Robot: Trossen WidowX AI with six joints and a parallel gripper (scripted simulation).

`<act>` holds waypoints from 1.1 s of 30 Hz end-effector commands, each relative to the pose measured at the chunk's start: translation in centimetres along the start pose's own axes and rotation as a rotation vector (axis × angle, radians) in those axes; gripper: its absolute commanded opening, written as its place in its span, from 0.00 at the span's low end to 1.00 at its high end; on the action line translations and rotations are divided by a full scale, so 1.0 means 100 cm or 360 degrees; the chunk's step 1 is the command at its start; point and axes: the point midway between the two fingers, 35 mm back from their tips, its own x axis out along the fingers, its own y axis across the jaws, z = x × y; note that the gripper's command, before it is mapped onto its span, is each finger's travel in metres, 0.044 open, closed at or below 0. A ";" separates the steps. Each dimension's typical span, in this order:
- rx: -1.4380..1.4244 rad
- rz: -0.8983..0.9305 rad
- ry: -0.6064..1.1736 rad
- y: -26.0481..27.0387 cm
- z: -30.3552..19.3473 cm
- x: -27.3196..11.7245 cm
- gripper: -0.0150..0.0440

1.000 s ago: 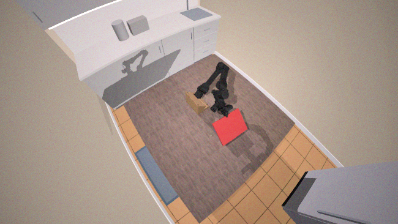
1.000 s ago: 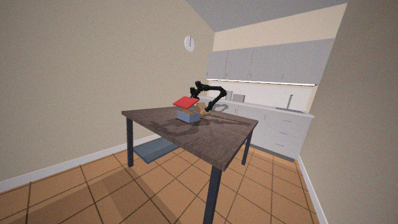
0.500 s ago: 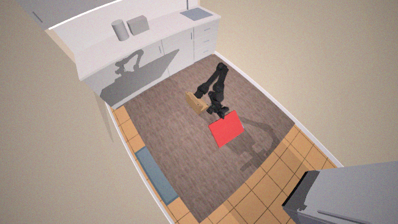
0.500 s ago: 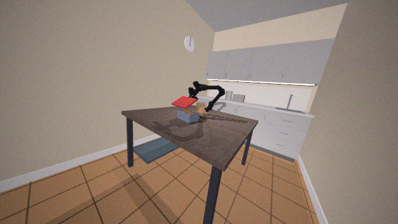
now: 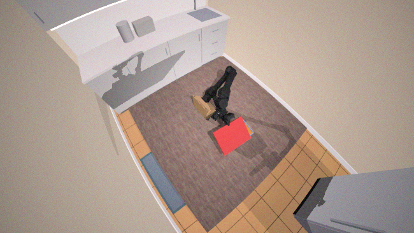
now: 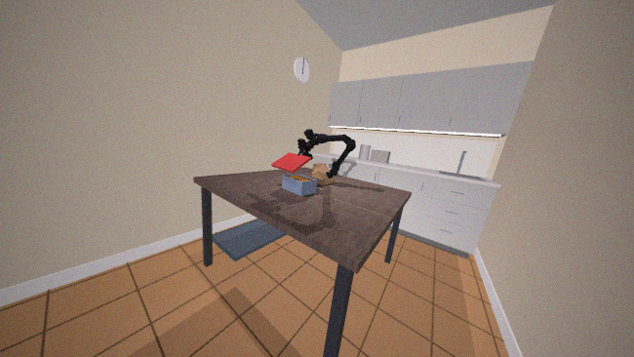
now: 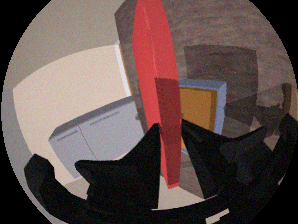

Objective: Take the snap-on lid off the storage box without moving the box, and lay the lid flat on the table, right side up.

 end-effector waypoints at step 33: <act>-0.0017 0.0015 -0.0002 0.001 0.072 -0.006 0.25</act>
